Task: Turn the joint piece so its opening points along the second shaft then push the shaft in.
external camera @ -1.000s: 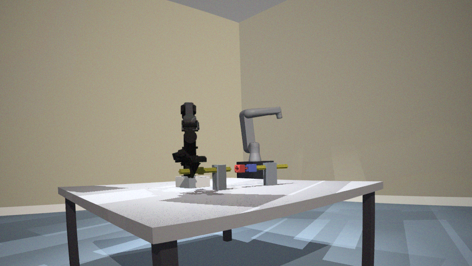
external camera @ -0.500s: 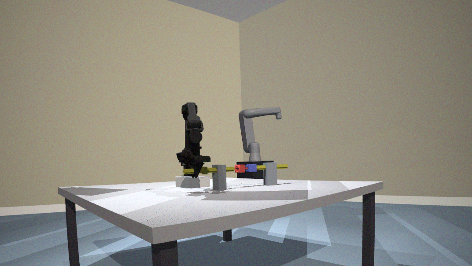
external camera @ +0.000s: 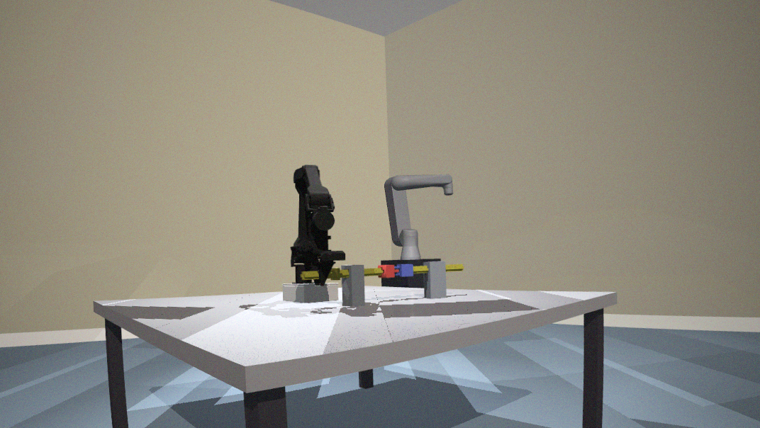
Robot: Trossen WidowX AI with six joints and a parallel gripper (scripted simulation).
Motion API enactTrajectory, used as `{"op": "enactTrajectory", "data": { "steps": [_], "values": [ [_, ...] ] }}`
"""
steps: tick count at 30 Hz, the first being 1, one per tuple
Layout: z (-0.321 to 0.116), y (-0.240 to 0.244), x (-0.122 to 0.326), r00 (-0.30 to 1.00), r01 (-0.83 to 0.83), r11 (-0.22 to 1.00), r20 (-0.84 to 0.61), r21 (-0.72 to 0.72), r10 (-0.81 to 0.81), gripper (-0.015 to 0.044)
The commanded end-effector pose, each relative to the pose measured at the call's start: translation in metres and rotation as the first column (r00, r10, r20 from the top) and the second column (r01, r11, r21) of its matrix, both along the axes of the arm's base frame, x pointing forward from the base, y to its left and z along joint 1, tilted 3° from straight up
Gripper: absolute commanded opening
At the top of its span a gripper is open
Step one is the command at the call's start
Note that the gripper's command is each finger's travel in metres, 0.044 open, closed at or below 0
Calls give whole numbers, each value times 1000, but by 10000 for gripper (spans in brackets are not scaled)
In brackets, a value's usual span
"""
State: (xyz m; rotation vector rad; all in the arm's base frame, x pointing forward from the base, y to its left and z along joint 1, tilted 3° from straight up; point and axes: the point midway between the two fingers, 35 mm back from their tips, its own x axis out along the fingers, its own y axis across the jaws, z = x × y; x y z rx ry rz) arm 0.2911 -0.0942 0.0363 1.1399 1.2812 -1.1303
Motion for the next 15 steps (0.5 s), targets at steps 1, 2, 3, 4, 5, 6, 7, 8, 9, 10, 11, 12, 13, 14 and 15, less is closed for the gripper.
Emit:
{"op": "enactTrajectory", "data": {
  "steps": [1, 2, 3, 4, 5, 6, 7, 8, 9, 10, 11, 12, 13, 14, 15],
  "values": [
    [-2, 6, -1, 1000, 3, 1000, -1, 0, -3, 0],
    [-2, 8, -1, 1000, 3, 1000, -1, 0, -3, 0],
    [-2, 9, -1, 1000, 3, 1000, -1, 0, -3, 0],
    [-2, 11, -1, 1000, 3, 1000, -1, 1, -3, 0],
    [-2, 12, -1, 1000, 3, 1000, -1, 1, -3, 0],
    [-2, 14, -1, 1000, 3, 1000, -1, 1, -3, 0],
    [-2, 15, -1, 1000, 3, 1000, -1, 1, -3, 0],
    [-2, 17, -2, 1000, 3, 1000, -1, 1, -3, 0],
    [-2, 18, -2, 1000, 3, 1000, -1, 1, -3, 0],
    [-2, 20, -2, 1000, 3, 1000, -1, 1, -3, 0],
    [-2, 22, -2, 1000, 3, 1000, -1, 2, -3, 0],
    [-2, 23, -2, 1000, 3, 1000, -1, 2, -3, 0],
    [-2, 25, -2, 1000, 3, 1000, -1, 2, -3, 0],
    [-2, 26, -3, 1000, 3, 1000, -1, 2, -3, 0],
    [-2, 28, -3, 1000, 3, 1000, -1, 2, -3, 0]
  ]
}}
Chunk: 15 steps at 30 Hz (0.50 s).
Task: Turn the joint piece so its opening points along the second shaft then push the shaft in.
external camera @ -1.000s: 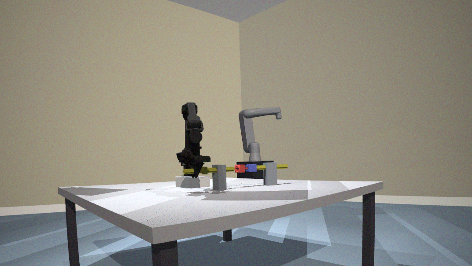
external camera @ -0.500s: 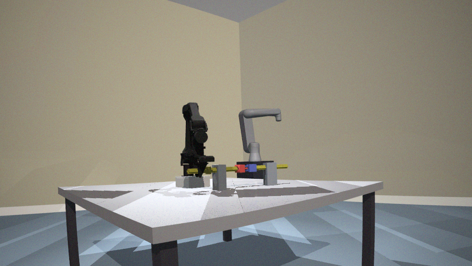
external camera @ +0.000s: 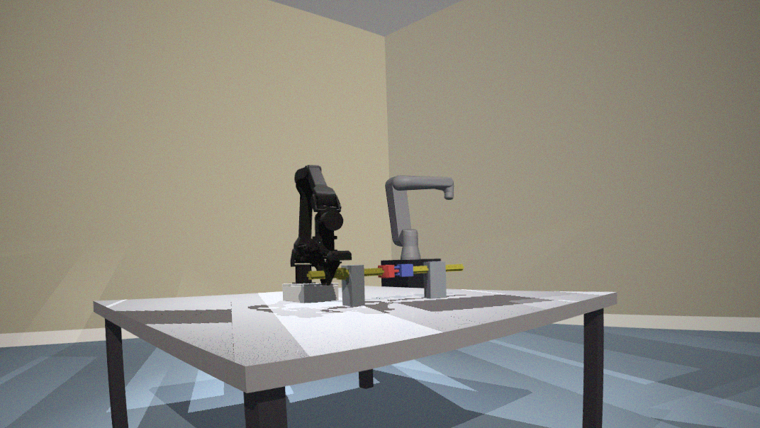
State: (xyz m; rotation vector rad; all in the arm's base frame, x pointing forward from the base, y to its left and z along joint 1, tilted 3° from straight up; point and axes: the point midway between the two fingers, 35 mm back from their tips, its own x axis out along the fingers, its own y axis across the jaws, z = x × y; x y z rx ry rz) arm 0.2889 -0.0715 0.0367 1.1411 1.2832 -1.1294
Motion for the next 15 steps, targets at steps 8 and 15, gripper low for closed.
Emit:
{"op": "enactTrajectory", "data": {
  "steps": [8, 15],
  "values": [
    [-2, 17, -2, 1000, 3, 1000, -1, 1, -3, 0],
    [0, 15, -2, 1000, 1, 1000, -1, 1, -1, 0]
  ]
}}
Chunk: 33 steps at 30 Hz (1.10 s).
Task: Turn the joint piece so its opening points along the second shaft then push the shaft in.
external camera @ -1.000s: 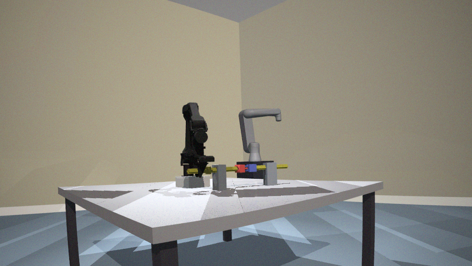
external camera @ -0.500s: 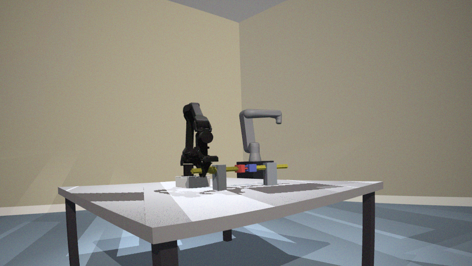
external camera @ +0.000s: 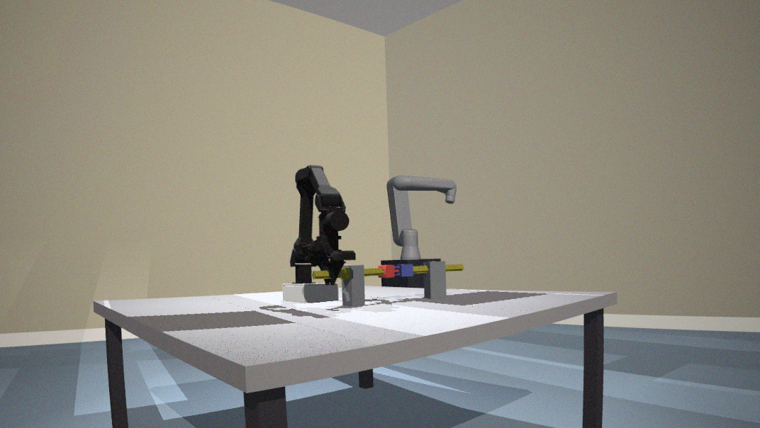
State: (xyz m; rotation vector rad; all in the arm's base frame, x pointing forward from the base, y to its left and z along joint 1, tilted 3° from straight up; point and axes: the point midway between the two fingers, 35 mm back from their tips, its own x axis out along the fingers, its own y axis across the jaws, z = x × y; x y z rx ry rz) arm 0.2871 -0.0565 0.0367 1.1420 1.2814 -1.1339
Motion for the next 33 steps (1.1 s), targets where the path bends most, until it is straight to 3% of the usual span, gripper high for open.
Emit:
{"op": "enactTrajectory", "data": {
  "steps": [1, 5, 8, 13, 27, 33],
  "values": [
    [0, 0, 0, 1000, -3, 1000, 1, 2, 3, 0],
    [0, 0, 0, 1000, -3, 1000, 1, 2, 3, 0],
    [0, 0, 0, 1000, -3, 1000, 1, 2, 3, 67],
    [0, 0, 0, 1000, -3, 1000, 1, 2, 3, 67],
    [0, 0, 0, 1000, -3, 1000, 1, 2, 3, 434],
    [0, 0, 0, 1000, -3, 1000, 1, 2, 3, 440]
  ]
}}
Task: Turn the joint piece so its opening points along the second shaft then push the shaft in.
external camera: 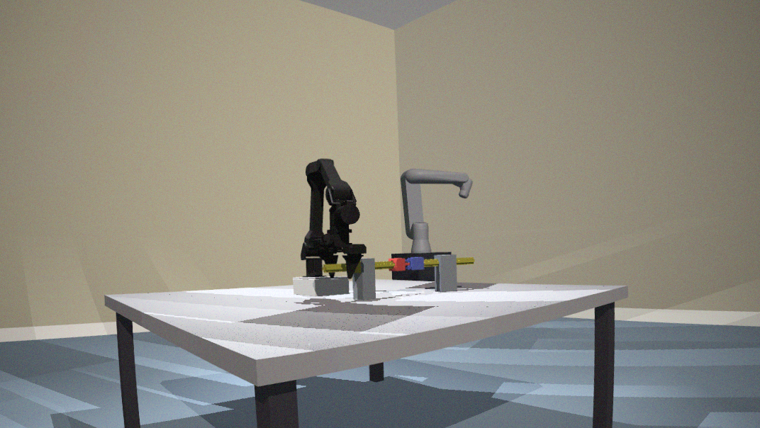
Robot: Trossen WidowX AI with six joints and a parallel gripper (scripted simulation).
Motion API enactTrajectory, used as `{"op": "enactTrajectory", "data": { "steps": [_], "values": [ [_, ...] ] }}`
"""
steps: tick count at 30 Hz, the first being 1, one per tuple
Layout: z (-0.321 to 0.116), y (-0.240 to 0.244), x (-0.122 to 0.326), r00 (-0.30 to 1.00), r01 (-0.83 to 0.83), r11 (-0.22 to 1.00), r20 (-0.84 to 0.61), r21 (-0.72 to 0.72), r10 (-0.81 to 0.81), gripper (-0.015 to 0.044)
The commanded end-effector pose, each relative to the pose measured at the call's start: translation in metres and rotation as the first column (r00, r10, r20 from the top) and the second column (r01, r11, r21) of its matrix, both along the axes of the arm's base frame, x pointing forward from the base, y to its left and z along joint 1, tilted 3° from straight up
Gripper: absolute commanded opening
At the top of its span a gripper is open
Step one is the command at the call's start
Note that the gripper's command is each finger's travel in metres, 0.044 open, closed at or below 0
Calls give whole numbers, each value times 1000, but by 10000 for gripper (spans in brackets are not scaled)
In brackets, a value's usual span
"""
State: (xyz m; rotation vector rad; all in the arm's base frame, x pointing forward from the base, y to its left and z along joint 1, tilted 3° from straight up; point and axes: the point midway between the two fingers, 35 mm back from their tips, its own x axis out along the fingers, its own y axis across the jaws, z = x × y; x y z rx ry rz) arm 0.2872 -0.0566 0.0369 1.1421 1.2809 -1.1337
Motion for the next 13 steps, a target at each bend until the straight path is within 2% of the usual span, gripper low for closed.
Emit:
{"op": "enactTrajectory", "data": {
  "steps": [1, 6, 9, 13],
  "values": [
    [0, 0, 0, 1000, -3, 1000, 0, 2, 3, 440],
    [2, 0, 0, 1000, -3, 1000, 0, 2, 3, 440],
    [25, -1, 1, 1000, -1, 1000, 0, 3, 1, 440],
    [30, -1, 1, 1000, 0, 1000, 0, 3, 0, 440]
  ]
}}
